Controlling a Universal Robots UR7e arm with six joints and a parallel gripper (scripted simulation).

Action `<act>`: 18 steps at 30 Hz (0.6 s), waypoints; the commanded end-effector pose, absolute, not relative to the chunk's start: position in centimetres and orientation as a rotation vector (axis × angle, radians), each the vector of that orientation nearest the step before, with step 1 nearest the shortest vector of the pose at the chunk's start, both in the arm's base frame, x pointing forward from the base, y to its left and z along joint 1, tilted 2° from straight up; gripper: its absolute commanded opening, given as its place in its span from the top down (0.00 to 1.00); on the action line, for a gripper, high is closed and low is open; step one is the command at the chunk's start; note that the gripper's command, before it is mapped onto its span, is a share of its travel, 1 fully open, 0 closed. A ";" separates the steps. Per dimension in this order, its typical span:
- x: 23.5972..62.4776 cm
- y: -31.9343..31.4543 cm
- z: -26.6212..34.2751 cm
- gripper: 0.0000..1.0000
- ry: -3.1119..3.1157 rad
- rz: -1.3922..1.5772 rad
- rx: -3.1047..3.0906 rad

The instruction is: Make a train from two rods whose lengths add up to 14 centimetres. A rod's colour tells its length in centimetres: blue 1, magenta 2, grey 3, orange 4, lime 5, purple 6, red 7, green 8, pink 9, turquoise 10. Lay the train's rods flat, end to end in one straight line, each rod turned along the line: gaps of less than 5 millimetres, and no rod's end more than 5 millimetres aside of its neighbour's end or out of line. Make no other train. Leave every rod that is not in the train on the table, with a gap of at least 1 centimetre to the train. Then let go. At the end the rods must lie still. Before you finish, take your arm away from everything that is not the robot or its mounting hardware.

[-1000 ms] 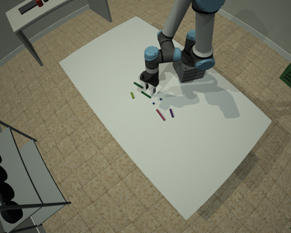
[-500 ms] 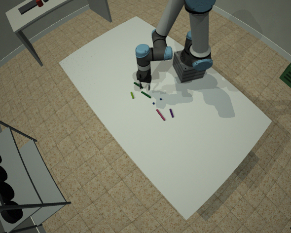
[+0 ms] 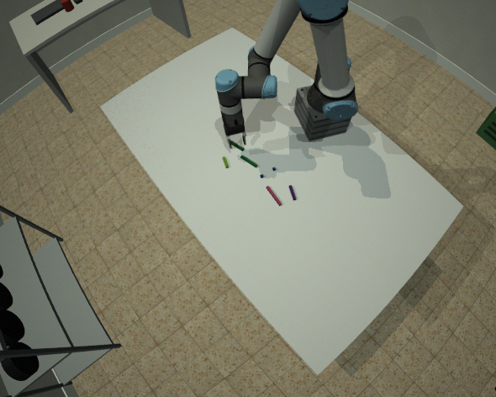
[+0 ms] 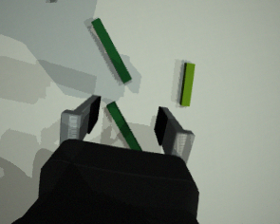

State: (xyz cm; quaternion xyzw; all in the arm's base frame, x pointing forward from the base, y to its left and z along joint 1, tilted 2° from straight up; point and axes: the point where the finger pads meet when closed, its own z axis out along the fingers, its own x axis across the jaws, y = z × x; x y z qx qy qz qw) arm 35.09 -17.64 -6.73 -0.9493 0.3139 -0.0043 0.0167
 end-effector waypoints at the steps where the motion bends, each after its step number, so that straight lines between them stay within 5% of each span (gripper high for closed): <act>1: 34.9 -19.2 -6.8 0.00 0.771 -0.019 -3.012; 18: 34.1 -22.7 -6.9 0.00 0.334 -0.026 -3.093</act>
